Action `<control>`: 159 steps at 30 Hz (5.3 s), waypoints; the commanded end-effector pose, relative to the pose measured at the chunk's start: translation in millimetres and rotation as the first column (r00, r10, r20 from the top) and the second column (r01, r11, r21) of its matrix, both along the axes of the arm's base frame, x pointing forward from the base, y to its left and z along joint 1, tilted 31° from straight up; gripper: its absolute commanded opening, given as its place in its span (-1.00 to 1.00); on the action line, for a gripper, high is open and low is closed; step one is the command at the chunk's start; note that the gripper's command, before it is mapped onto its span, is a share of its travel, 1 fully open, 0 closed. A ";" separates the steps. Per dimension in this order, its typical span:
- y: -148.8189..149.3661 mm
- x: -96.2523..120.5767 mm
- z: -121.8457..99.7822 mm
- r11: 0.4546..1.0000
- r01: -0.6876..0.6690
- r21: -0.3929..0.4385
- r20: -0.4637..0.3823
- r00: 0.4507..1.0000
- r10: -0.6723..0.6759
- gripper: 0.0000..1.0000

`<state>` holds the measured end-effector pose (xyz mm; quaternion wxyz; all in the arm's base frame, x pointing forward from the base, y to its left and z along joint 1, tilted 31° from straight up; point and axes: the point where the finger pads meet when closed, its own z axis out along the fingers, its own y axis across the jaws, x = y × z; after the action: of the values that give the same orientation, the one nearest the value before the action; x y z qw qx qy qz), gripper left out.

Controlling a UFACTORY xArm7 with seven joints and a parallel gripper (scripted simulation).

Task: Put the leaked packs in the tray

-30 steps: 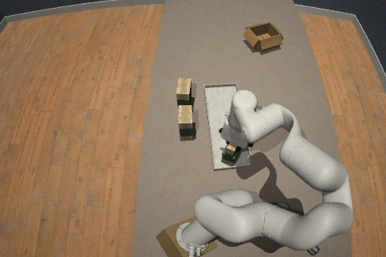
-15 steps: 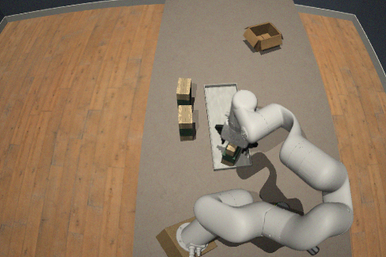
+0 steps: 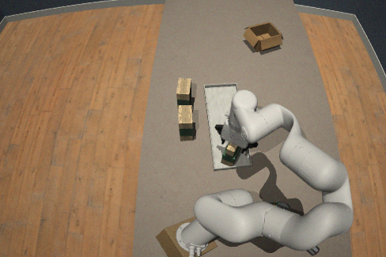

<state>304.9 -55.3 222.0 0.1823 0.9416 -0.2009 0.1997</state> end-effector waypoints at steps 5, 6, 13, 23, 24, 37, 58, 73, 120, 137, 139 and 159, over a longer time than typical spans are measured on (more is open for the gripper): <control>0.4 0.7 1.2 1.000 -0.001 0.000 0.003 1.000 0.001 0.73; 0.4 0.7 1.2 1.000 -0.001 0.000 0.003 1.000 0.001 0.73; 0.4 0.7 1.2 1.000 -0.001 0.000 0.003 1.000 0.001 0.73; 1.3 0.1 3.1 1.000 -0.001 0.000 0.003 1.000 0.001 0.73; 3.1 -1.3 6.8 1.000 -0.001 0.000 0.003 1.000 0.001 0.73; 36.9 -25.6 74.7 1.000 -0.001 0.000 0.003 1.000 0.001 0.73; 161.6 61.5 49.9 0.933 -0.346 -0.100 -0.184 0.928 0.325 0.73; 210.2 80.9 23.2 0.884 -0.456 -0.106 -0.251 0.872 0.420 0.73; 195.2 93.4 -8.7 0.884 -0.456 -0.106 -0.251 0.872 0.420 0.73; 184.1 101.4 -31.0 0.884 -0.456 -0.106 -0.251 0.872 0.420 0.73; 184.1 101.4 -31.0 0.884 -0.456 -0.106 -0.251 0.872 0.420 0.73; 173.7 108.9 -52.1 0.884 -0.456 -0.106 -0.251 0.872 0.420 0.73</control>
<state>413.2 117.1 168.9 0.2297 0.9609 0.0558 0.1440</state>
